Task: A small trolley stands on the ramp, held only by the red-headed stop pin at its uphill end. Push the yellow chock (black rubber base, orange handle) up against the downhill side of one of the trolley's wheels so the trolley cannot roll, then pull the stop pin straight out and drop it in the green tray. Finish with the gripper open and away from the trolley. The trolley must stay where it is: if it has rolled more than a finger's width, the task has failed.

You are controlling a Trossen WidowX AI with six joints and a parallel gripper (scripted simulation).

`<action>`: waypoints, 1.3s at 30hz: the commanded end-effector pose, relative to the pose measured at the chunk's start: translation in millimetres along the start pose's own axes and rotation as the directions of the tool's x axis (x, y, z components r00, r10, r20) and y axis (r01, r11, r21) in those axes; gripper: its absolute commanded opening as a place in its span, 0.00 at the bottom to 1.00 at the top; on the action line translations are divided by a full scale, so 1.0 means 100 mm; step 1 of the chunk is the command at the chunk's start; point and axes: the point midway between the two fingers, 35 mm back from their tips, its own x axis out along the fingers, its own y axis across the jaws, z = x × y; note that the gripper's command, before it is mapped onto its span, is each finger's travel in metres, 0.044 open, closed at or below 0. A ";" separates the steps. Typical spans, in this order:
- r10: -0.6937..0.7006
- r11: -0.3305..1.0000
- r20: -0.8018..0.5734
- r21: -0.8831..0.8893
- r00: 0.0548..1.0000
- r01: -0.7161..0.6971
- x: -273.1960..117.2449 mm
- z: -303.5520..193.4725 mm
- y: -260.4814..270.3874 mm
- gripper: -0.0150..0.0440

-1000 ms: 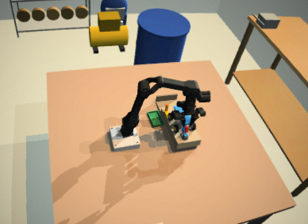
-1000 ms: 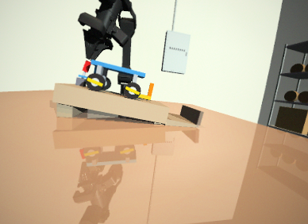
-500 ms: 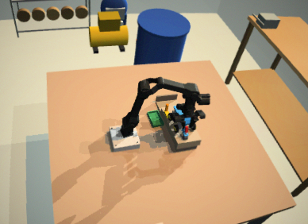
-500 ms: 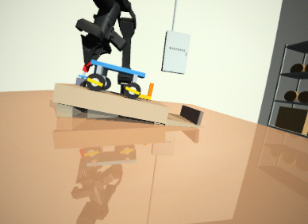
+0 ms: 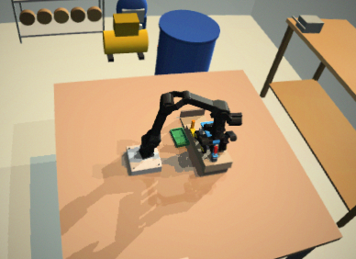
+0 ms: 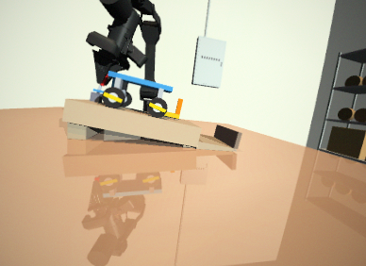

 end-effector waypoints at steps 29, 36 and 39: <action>0.001 1.000 -0.004 -0.006 1.000 -0.001 -0.05 -0.01 0.02 0.25; 0.001 1.000 -0.004 -0.006 1.000 -0.001 -0.09 -0.01 0.02 0.25; 0.001 1.000 -0.004 -0.006 1.000 -0.001 -0.11 -0.01 0.02 0.25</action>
